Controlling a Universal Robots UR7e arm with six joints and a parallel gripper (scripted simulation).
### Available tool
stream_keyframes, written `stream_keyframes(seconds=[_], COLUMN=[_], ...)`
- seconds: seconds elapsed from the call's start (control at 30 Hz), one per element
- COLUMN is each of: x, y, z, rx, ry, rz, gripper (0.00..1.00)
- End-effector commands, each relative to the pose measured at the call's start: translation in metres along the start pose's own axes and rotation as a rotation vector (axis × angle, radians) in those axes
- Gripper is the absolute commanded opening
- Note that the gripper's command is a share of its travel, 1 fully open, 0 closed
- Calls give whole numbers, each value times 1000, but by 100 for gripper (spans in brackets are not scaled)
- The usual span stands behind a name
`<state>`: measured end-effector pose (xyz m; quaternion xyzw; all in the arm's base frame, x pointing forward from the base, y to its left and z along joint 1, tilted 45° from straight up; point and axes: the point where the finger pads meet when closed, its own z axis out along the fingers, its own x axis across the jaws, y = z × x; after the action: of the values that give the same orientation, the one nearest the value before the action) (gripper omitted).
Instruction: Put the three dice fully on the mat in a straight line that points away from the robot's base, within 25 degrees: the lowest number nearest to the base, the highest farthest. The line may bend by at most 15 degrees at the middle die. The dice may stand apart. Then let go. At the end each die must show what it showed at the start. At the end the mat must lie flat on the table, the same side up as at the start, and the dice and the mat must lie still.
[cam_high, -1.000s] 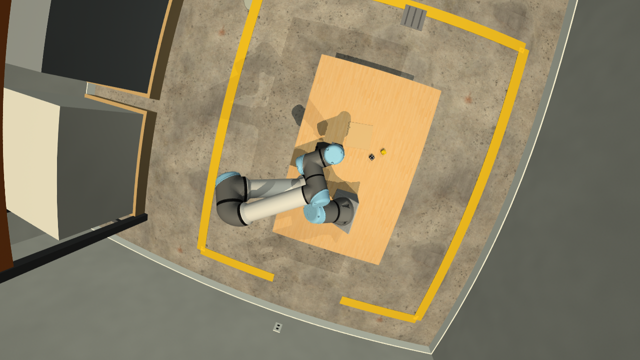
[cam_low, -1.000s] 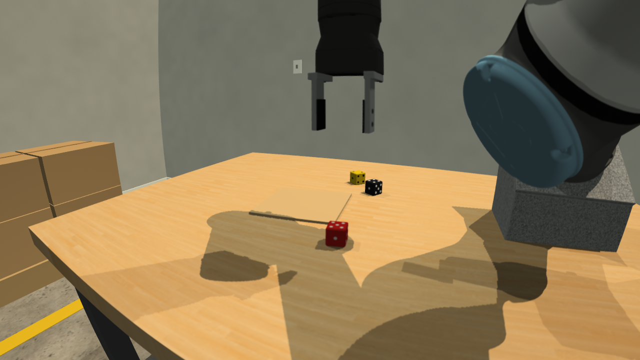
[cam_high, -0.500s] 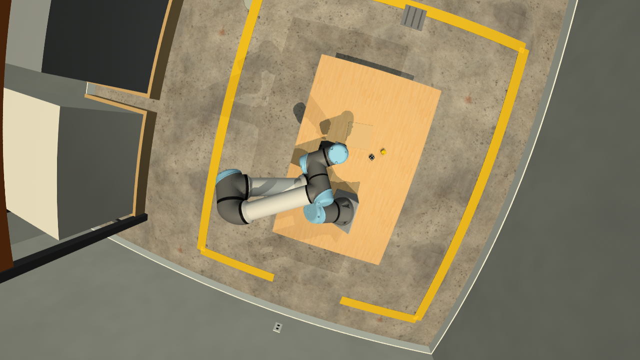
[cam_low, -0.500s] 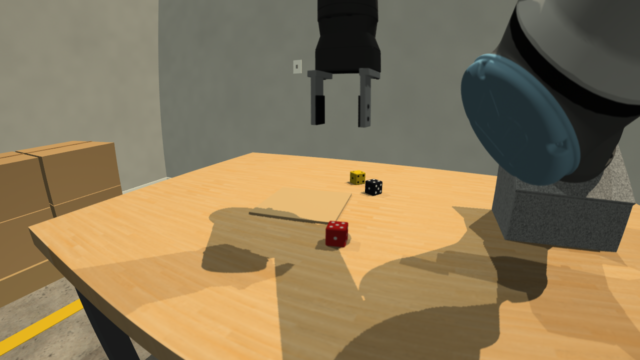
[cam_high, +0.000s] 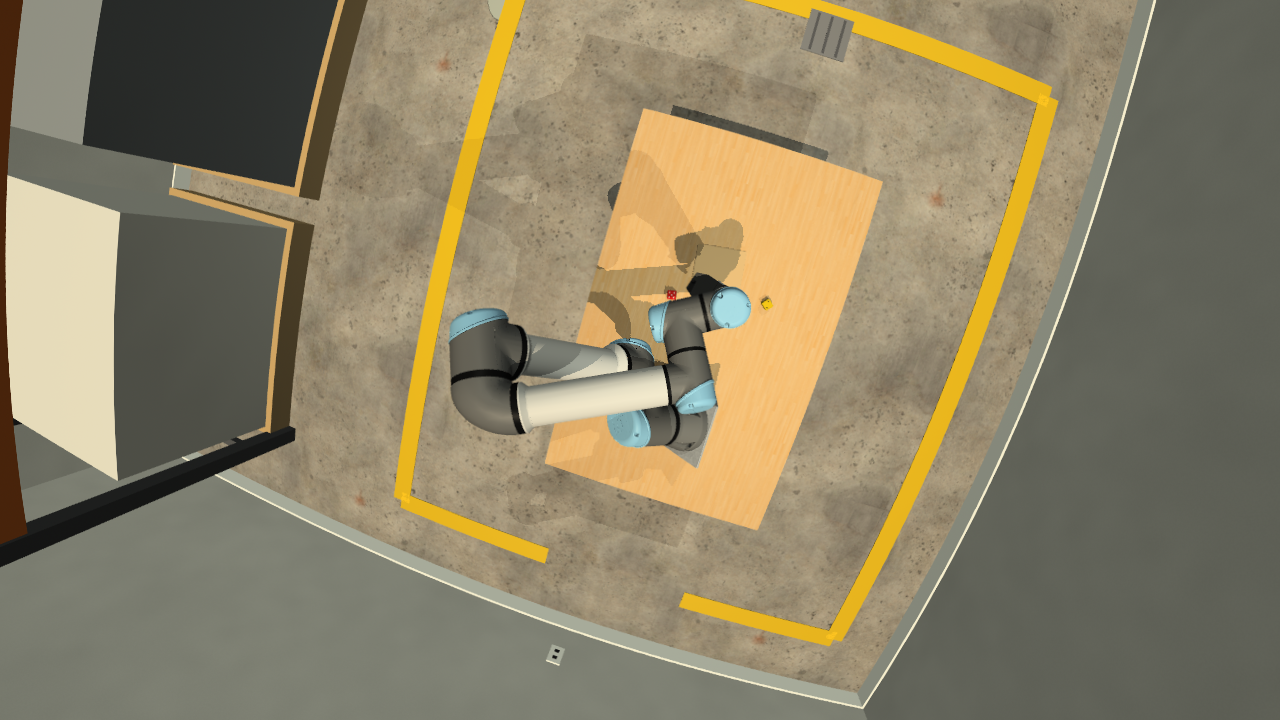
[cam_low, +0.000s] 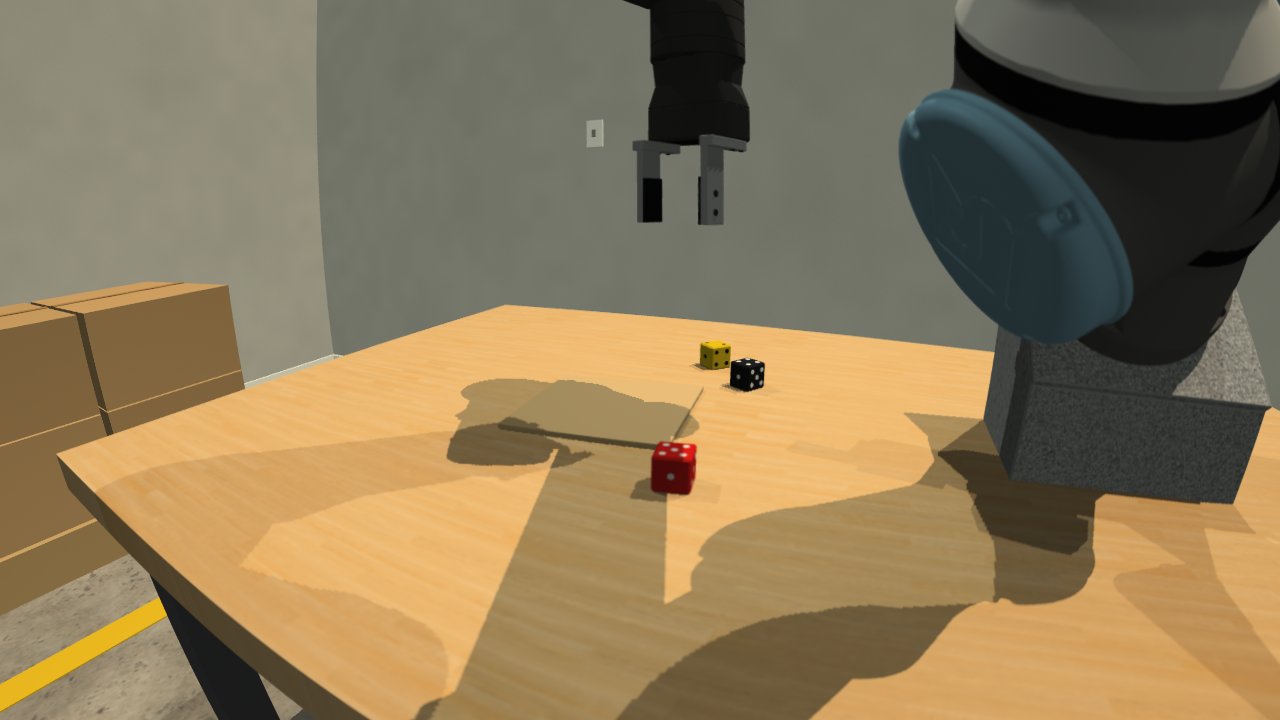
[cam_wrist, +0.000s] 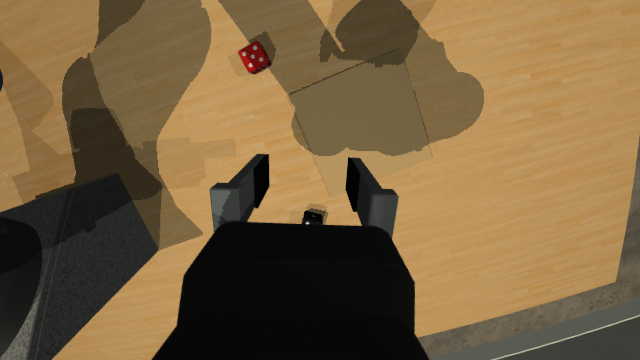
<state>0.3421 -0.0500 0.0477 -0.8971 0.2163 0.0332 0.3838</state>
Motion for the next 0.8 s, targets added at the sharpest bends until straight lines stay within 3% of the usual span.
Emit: stream_keyframes(seconds=[0.0,0.33,0.77], x=[29,61,68], y=[50,129,154], z=[-1,14,21], rx=[-8,-6,-4], ry=[8,8,7], rz=[135,333,395], gripper=[100,100,100])
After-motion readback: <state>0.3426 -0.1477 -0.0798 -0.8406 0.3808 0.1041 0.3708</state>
